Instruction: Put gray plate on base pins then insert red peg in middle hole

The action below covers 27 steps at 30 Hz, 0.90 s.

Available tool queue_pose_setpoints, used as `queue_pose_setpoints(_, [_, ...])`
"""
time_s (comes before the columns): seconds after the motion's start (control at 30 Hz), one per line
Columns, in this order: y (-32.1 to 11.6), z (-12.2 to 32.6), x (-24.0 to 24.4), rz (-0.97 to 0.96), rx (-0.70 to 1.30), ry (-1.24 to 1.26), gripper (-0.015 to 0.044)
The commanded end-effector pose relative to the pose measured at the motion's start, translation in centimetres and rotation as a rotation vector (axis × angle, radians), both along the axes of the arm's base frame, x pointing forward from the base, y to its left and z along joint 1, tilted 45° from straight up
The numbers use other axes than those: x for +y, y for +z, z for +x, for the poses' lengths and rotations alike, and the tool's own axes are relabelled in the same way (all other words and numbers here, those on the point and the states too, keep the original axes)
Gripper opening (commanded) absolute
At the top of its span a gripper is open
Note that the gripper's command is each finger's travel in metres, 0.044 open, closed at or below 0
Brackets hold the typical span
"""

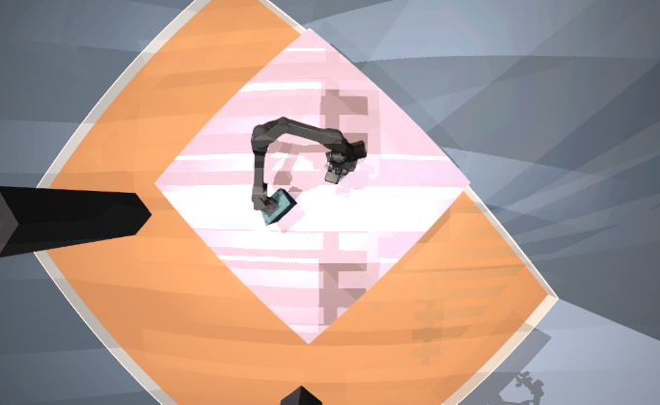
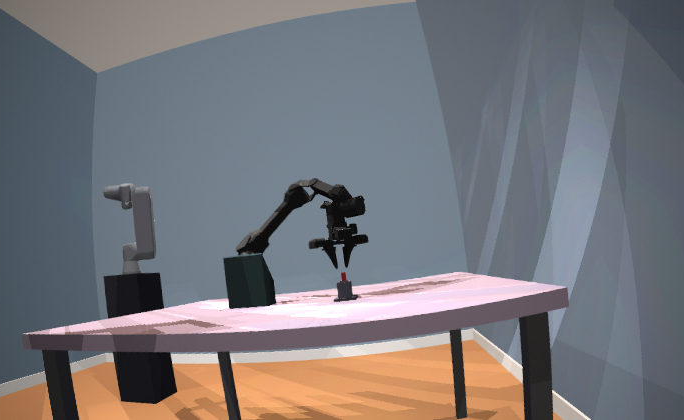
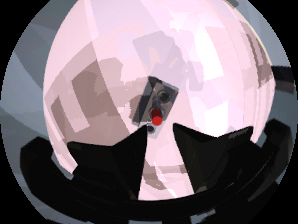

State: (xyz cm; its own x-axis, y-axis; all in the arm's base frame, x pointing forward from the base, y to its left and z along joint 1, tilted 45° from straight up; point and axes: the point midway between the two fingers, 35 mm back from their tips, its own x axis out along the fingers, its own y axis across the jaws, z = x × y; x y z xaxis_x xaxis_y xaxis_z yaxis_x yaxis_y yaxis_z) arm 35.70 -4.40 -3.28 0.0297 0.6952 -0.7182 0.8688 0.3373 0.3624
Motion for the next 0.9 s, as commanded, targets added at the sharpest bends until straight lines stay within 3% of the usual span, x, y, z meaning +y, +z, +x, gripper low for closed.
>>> queue_pose_setpoints(0.0, [0.3, 0.0, -0.3, 0.0, -0.005, 0.001, 0.015])
queue_pose_setpoints(0.87, [1.8, -0.3, -1.2, -0.001, -0.004, 0.001, 0.015])
